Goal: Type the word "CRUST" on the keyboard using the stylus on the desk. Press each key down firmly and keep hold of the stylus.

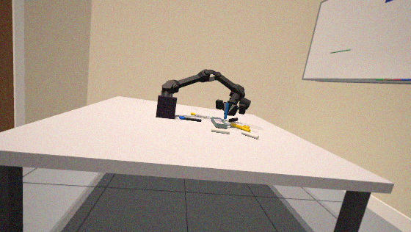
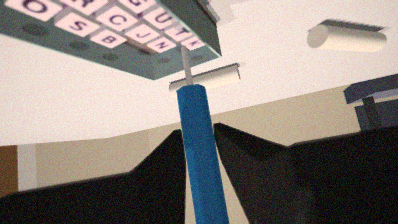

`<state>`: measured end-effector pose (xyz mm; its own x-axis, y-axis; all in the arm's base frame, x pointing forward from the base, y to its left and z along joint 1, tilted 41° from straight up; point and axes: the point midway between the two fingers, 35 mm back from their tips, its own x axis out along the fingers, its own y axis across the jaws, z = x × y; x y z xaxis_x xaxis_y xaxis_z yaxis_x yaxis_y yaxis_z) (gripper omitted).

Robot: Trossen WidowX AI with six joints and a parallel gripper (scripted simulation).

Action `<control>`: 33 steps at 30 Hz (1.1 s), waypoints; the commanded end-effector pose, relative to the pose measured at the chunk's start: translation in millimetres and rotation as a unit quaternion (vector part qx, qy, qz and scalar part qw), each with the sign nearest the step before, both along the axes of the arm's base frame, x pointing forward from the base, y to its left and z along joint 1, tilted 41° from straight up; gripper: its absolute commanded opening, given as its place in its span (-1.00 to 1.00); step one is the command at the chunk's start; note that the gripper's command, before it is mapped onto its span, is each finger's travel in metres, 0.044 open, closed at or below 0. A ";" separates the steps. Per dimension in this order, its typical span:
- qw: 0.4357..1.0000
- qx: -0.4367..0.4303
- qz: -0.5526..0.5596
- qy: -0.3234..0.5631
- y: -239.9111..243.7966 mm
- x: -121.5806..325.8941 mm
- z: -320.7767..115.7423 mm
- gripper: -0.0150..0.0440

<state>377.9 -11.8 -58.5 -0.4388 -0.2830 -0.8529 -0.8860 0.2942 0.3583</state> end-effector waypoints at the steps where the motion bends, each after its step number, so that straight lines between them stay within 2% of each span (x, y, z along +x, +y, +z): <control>1: 1.000 0.001 -0.003 0.001 1.6 -0.7 -2.5 -0.22; 33: 1.000 0.001 -0.003 0.001 7.9 -1.5 -9.6 -0.22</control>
